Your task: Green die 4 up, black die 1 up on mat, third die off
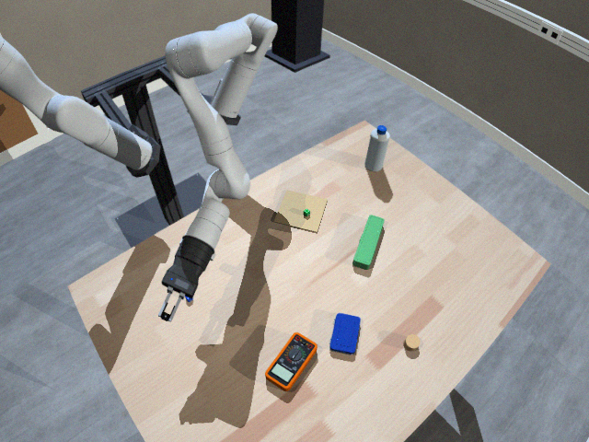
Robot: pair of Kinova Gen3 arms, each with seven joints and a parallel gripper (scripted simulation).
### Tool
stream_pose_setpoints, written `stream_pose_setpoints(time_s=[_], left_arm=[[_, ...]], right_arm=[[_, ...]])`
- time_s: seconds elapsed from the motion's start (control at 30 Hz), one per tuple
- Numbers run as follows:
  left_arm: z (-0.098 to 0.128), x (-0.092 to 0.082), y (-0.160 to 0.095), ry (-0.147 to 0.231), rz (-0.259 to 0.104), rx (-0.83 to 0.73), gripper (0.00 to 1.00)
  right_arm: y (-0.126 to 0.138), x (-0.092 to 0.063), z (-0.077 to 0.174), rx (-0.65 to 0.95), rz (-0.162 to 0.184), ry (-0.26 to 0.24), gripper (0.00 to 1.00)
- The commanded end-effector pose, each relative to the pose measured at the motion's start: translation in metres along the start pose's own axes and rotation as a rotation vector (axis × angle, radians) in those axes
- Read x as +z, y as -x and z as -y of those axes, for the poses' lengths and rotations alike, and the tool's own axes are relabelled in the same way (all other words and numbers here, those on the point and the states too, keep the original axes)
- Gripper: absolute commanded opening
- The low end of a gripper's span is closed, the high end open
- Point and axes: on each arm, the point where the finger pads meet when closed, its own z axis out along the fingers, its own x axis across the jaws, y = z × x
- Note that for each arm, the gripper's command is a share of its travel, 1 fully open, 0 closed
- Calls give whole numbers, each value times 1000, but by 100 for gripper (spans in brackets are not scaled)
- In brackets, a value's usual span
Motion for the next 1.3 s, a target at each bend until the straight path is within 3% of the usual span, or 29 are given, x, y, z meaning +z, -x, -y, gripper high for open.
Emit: stream_pose_setpoints(time_s=[0.0, 0.23, 0.3, 0.67, 0.8, 1.27], left_arm=[[6, -10, -13, 5, -71, 29, 34], [27, -36, -38, -26, -195, 85, 34], [27, -36, -38, -26, -195, 85, 34], [58, -77, -63, -106, -334, 161, 34], [67, -89, -68, -134, -368, 182, 34], [85, -115, -77, -195, -427, 224, 34]], right_arm=[[0, -1, 0, 0, 0, 2, 100], [0, -1, 0, 0, 0, 2, 100], [0, -1, 0, 0, 0, 2, 100], [0, -1, 0, 0, 0, 2, 100], [0, -1, 0, 0, 0, 2, 100], [0, -1, 0, 0, 0, 2, 100]])
